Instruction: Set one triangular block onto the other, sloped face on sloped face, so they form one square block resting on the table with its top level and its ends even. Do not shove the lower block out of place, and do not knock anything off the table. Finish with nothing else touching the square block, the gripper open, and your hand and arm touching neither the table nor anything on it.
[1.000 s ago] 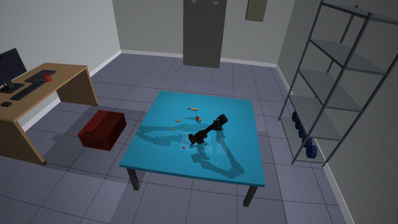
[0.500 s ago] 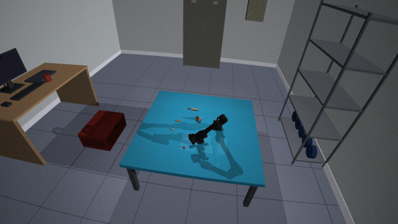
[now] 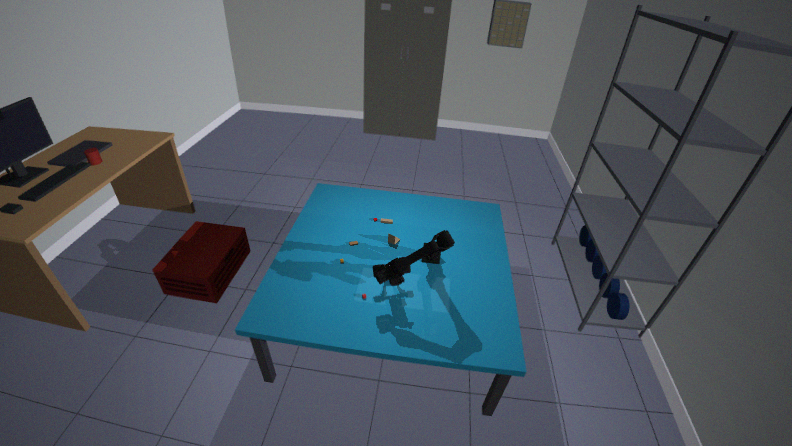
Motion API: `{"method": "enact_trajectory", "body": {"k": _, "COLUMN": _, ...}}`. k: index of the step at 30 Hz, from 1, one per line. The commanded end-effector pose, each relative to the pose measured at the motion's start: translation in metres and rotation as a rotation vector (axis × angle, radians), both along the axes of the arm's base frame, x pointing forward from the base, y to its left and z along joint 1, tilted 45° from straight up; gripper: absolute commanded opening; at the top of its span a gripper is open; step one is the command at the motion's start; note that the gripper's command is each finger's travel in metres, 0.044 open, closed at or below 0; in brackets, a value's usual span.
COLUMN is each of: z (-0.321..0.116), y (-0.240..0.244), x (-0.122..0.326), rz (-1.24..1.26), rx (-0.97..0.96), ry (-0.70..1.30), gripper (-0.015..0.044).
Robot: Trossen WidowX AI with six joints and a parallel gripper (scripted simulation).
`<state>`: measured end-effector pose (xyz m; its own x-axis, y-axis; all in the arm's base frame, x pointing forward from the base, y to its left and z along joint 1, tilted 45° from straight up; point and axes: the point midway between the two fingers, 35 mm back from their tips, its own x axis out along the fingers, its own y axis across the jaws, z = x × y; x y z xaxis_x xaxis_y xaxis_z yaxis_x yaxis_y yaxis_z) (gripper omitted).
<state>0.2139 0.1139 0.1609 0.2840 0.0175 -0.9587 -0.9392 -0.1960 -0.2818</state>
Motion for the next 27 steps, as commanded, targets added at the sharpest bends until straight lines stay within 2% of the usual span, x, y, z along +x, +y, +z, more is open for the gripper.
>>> {"method": "enact_trajectory", "body": {"k": 1, "z": 0.016, "y": -0.014, "x": 0.0, "rz": 0.002, "rx": 0.003, "ry": -0.005, "gripper": 0.0}}
{"method": "enact_trajectory", "body": {"k": 11, "z": 0.047, "y": -0.046, "x": -0.008, "rz": 0.002, "rx": -0.001, "ry": -0.008, "gripper": 0.0}}
{"method": "enact_trajectory", "body": {"k": 19, "z": 0.043, "y": -0.045, "x": -0.008, "rz": -0.009, "rx": 0.008, "ry": 0.006, "gripper": 0.0}}
{"method": "enact_trajectory", "body": {"k": 27, "z": 0.031, "y": -0.05, "x": -0.012, "rz": -0.104, "rx": 0.142, "ry": 0.146, "gripper": 0.0}}
